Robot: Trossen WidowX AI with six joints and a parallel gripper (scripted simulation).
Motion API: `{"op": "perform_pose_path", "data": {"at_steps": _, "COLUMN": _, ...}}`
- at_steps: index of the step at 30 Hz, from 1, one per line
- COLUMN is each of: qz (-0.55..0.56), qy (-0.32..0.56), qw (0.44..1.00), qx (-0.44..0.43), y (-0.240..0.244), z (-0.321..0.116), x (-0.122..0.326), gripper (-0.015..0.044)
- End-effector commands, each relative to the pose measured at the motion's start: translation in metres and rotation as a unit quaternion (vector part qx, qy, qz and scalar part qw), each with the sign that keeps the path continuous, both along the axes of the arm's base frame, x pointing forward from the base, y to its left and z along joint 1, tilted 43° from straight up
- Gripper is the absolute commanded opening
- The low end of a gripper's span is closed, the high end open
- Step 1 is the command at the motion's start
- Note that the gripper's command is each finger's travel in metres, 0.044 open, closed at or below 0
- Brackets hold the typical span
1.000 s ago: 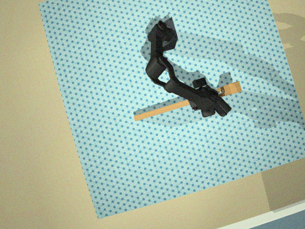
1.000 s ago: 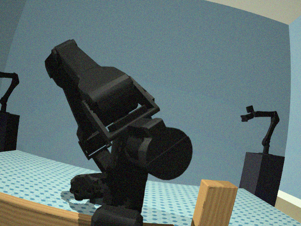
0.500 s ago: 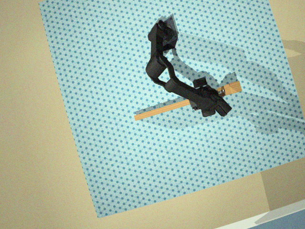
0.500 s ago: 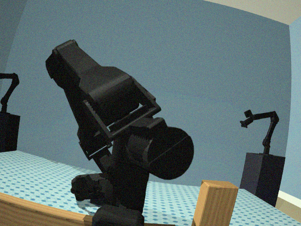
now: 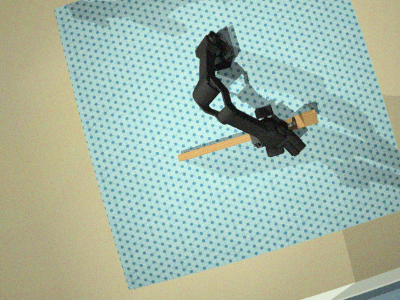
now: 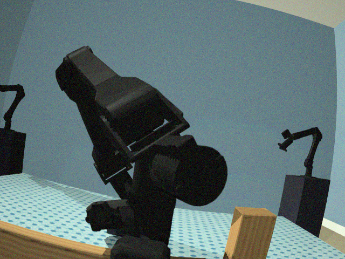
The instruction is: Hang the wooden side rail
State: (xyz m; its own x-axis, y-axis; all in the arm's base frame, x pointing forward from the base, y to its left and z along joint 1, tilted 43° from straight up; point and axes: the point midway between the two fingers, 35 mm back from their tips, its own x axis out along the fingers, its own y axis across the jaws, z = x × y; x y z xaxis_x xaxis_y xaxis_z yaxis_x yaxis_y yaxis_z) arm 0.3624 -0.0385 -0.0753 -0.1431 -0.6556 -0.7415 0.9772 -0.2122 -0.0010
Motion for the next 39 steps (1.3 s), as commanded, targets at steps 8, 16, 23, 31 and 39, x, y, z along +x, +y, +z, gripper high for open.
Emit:
{"op": "perform_pose_path", "data": {"at_steps": 8, "qz": 0.005, "qy": -0.002, "qw": 1.000, "qx": 0.002, "y": 0.0051, "z": -0.0019, "x": -0.0003, "gripper": 0.0000}}
{"op": "perform_pose_path", "data": {"at_steps": 16, "qz": 0.005, "qy": -0.002, "qw": 1.000, "qx": 0.002, "y": 0.0058, "z": -0.0026, "x": -0.0010, "gripper": 0.0000}}
{"op": "perform_pose_path", "data": {"at_steps": 23, "qz": 0.005, "qy": -0.002, "qw": 1.000, "qx": 0.002, "y": 0.0069, "z": -0.0025, "x": -0.0010, "gripper": 0.0000}}
{"op": "perform_pose_path", "data": {"at_steps": 31, "qz": 0.005, "qy": -0.002, "qw": 1.000, "qx": 0.002, "y": 0.0076, "z": -0.0025, "x": -0.0002, "gripper": 0.0000}}
{"op": "perform_pose_path", "data": {"at_steps": 39, "qz": 0.005, "qy": -0.003, "qw": 1.000, "qx": 0.002, "y": 0.0083, "z": -0.0024, "x": 0.0005, "gripper": 0.0000}}
